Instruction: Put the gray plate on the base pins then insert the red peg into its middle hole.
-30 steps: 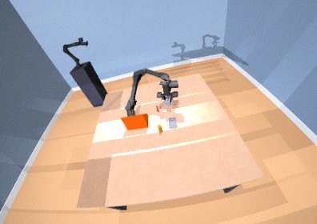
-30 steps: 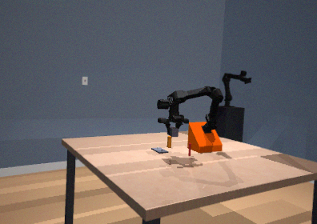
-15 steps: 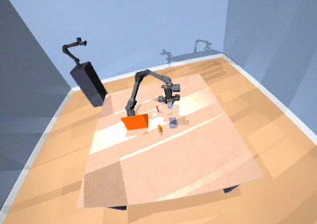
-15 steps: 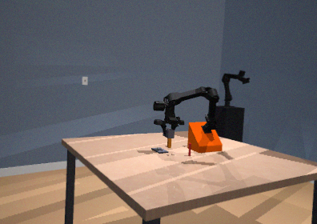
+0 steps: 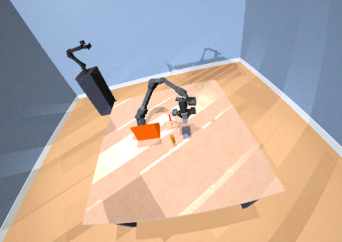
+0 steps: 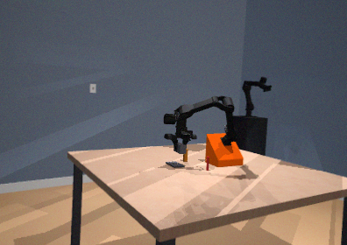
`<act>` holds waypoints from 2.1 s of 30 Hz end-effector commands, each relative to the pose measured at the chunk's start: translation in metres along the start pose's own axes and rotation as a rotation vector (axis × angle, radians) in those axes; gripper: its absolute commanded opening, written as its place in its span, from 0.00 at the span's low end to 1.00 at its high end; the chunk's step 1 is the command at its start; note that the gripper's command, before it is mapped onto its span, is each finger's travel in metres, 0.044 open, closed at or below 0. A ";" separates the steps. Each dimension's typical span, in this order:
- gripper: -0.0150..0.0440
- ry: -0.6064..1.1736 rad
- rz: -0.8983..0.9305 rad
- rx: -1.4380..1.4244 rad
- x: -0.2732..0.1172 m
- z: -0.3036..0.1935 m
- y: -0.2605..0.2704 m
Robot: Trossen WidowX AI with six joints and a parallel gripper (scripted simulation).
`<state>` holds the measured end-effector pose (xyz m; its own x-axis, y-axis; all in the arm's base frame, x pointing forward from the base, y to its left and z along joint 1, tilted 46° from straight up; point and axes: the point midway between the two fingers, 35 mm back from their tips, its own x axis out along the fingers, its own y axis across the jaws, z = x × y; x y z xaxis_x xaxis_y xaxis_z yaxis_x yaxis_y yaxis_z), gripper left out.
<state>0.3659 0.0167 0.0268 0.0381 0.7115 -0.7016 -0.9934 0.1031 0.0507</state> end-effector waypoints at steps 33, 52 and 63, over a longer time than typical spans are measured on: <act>0.25 0.004 0.006 -0.084 0.040 -0.069 0.002; 0.25 0.004 0.006 -0.084 0.045 -0.070 0.003; 0.25 0.003 0.006 -0.084 0.057 -0.070 0.003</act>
<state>0.3592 0.0066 -0.0608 0.0343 0.7081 -0.7053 -0.9992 0.0376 -0.0108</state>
